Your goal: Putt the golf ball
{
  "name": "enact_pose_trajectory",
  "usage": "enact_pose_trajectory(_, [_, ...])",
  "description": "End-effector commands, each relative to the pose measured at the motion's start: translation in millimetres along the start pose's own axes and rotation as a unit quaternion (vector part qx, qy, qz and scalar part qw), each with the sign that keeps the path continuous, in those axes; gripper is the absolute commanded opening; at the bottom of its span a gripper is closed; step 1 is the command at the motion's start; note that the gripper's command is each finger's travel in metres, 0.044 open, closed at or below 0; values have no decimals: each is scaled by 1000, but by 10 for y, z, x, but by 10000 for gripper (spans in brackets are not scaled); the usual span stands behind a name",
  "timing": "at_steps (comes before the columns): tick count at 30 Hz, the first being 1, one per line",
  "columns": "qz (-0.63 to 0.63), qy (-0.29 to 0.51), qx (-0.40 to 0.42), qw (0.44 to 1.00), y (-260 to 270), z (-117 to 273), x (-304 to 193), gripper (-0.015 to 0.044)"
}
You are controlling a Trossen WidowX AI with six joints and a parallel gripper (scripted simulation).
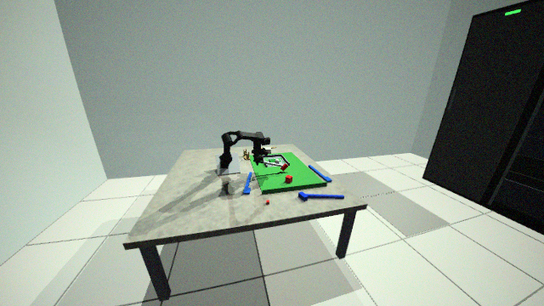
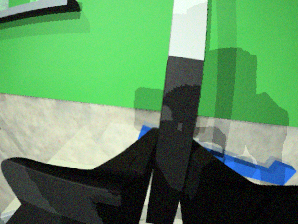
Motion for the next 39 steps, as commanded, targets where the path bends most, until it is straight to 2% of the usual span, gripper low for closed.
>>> enact_pose_trajectory(1, [-4, -6, 2, 1000, 9, 192, 26, 0])
enact_pose_trajectory(9, [-4, -5, 1, 1000, 7, 497, 8, 0])
enact_pose_trajectory(11, [-1, -5, 0, 1000, 8, 406, 6, 0])
enact_pose_trajectory(39, [-1, -5, 0, 1000, 8, 406, 6, 0])
Point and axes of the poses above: the point midway between the two fingers, 35 mm back from their tips, its own z axis back along the fingers, its own y axis across the jaws, x = y × z, the point moved 7 cm from there along z, back along the fingers, and after that the axes turned 9 degrees about z, right-handed, at the moved point
